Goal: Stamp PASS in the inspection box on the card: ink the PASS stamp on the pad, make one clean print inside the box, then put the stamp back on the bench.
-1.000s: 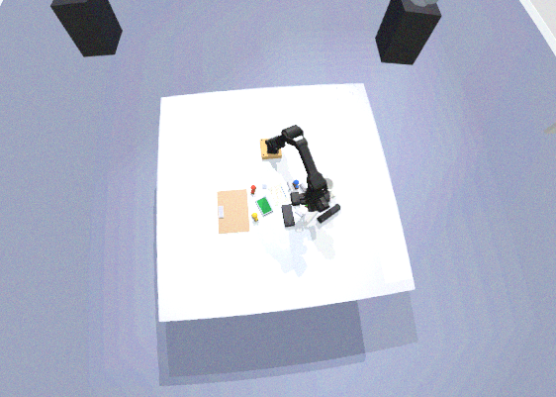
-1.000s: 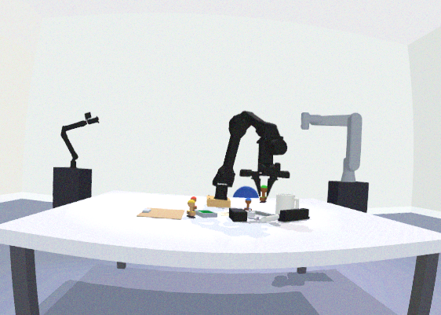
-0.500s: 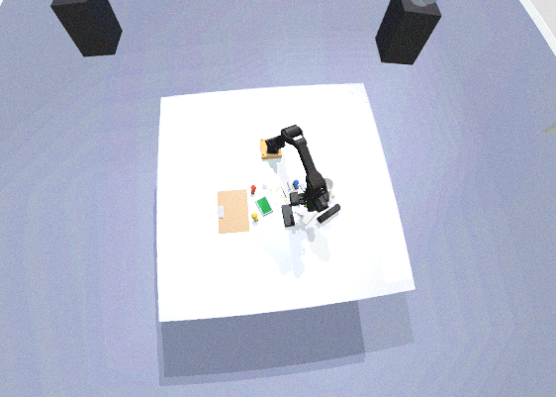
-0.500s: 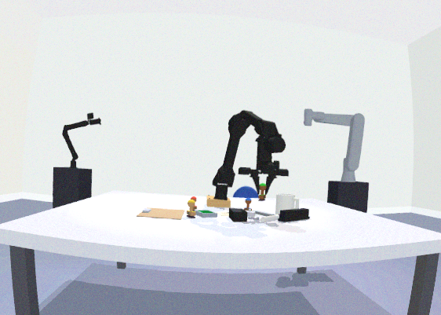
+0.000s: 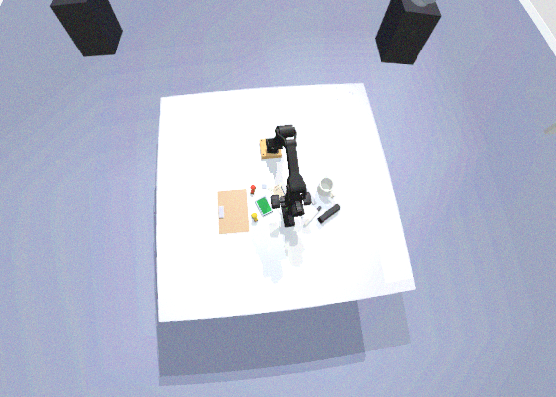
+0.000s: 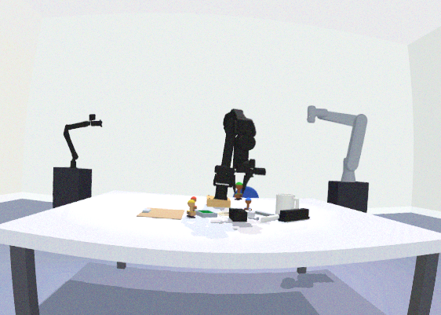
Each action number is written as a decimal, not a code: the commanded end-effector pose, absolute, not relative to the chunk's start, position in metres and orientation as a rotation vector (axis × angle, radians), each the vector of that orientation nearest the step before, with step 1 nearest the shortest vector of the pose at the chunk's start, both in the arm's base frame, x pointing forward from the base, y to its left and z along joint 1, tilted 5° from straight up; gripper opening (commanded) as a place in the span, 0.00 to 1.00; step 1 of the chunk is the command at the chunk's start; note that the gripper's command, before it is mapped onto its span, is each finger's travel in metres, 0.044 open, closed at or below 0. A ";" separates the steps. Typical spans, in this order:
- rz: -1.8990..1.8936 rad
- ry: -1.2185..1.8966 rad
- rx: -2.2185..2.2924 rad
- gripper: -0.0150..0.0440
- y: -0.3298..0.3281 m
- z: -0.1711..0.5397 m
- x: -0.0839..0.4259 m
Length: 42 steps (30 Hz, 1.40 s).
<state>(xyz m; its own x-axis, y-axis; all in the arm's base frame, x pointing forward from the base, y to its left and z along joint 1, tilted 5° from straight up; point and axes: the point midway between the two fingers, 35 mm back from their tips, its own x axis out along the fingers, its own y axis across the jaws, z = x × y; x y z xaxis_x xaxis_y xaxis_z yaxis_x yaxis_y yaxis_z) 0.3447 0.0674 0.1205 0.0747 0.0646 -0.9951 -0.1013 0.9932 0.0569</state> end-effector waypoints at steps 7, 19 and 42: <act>0.126 1.495 -0.032 0.25 0.009 0.115 0.339; 0.124 1.494 -0.035 0.25 -0.054 0.110 0.322; 0.123 1.494 -0.033 0.25 -0.055 0.097 0.324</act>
<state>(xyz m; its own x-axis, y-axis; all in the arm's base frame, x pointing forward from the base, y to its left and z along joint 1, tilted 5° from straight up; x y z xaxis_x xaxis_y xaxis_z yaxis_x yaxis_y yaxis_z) 0.3249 -0.0559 0.1010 0.0775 0.0554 -0.9955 -0.0984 0.9940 0.0477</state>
